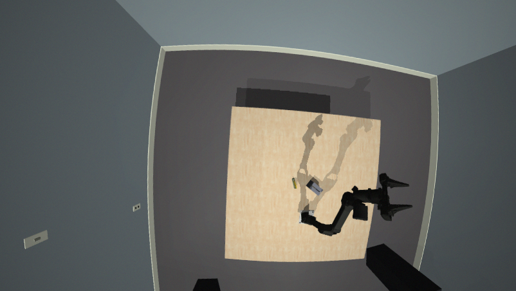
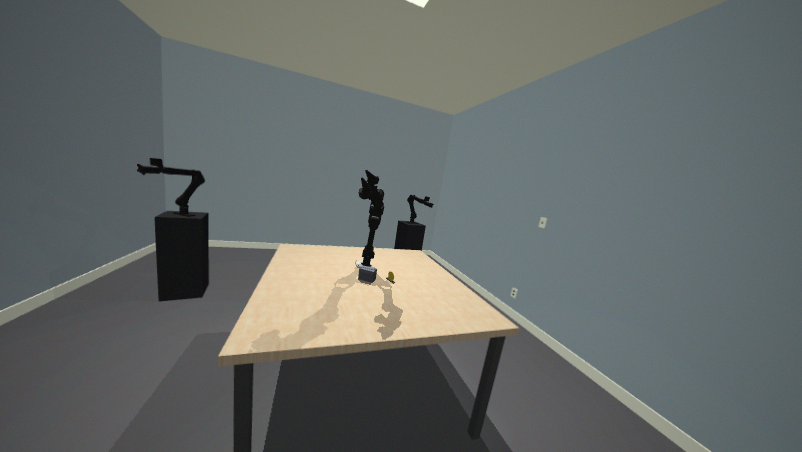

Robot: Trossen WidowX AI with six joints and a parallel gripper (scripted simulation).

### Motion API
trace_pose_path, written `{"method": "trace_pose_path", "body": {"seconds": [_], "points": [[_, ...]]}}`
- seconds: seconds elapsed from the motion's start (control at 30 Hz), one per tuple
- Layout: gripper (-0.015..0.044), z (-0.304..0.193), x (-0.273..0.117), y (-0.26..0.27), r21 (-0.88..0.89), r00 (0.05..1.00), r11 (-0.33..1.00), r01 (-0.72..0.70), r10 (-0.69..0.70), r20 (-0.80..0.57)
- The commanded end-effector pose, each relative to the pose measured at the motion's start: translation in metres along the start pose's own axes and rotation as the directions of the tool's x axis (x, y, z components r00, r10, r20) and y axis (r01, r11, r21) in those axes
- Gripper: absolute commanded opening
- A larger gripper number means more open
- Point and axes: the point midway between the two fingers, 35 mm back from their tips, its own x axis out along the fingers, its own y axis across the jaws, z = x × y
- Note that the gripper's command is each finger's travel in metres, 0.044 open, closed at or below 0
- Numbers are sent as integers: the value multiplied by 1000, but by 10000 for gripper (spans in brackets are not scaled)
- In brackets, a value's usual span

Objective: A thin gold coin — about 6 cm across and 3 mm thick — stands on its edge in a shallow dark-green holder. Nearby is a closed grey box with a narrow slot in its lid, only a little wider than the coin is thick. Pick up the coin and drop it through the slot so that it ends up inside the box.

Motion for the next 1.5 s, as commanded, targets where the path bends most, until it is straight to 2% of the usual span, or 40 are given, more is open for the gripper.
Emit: {"method": "trace_pose_path", "body": {"seconds": [0.0,0.13,0.27,0.37,0.5,0.77,0.93,1.1,1.3,1.47], "points": [[374,-1,-1,-2,-9,1000,1000,9,-9,-4],[269,-26,-18,-41,-193,977,966,173,-193,-90],[164,-53,-52,-86,-416,893,855,310,-412,-181],[161,-70,-86,-116,-572,792,739,355,-564,-237],[161,-86,-141,-150,-752,611,569,334,-738,-288],[161,-95,-259,-183,-945,192,313,91,-937,-292],[161,-85,-333,-182,-962,-76,243,-121,-969,-235],[161,-63,-406,-167,-908,-336,249,-338,-933,-131],[161,-25,-482,-129,-768,-598,353,-535,-800,48],[161,15,-530,-84,-622,-745,496,-607,-628,226]]}}
